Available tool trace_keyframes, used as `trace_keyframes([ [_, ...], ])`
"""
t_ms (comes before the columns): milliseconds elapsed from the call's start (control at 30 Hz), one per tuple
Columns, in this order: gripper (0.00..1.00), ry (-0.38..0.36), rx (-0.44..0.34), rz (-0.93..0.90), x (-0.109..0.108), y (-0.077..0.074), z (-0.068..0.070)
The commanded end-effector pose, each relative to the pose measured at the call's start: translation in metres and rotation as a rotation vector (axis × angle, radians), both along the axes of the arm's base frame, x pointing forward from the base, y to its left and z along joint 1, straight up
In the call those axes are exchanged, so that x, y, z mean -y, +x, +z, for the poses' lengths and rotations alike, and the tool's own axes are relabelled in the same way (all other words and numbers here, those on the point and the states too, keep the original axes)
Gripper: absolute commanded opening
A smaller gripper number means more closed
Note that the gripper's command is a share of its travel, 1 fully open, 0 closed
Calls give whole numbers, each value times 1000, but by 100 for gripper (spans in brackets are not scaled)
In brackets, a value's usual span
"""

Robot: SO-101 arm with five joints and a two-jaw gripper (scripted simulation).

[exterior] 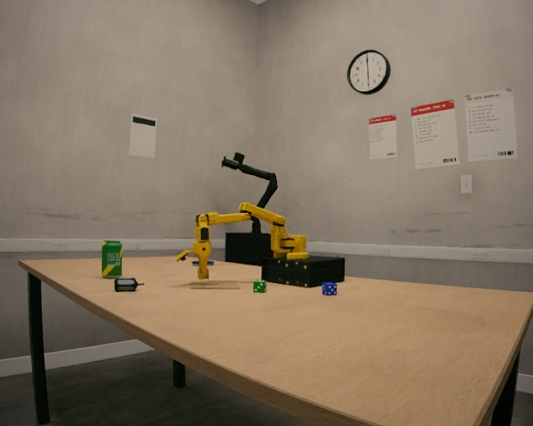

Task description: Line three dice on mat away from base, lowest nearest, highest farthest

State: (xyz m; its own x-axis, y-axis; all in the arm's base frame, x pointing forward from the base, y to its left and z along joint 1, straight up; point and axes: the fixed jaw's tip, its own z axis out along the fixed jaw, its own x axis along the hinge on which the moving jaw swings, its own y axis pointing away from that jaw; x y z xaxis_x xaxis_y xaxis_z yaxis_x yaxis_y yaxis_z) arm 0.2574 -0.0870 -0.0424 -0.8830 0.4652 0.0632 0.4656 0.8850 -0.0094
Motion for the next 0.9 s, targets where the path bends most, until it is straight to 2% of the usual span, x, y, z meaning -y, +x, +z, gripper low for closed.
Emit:
trace_keyframes([
  [0, 0, 3, -3, 15, -2, 0, -3],
  [867, 0, 3, -3, 15, -2, 0, -12],
])
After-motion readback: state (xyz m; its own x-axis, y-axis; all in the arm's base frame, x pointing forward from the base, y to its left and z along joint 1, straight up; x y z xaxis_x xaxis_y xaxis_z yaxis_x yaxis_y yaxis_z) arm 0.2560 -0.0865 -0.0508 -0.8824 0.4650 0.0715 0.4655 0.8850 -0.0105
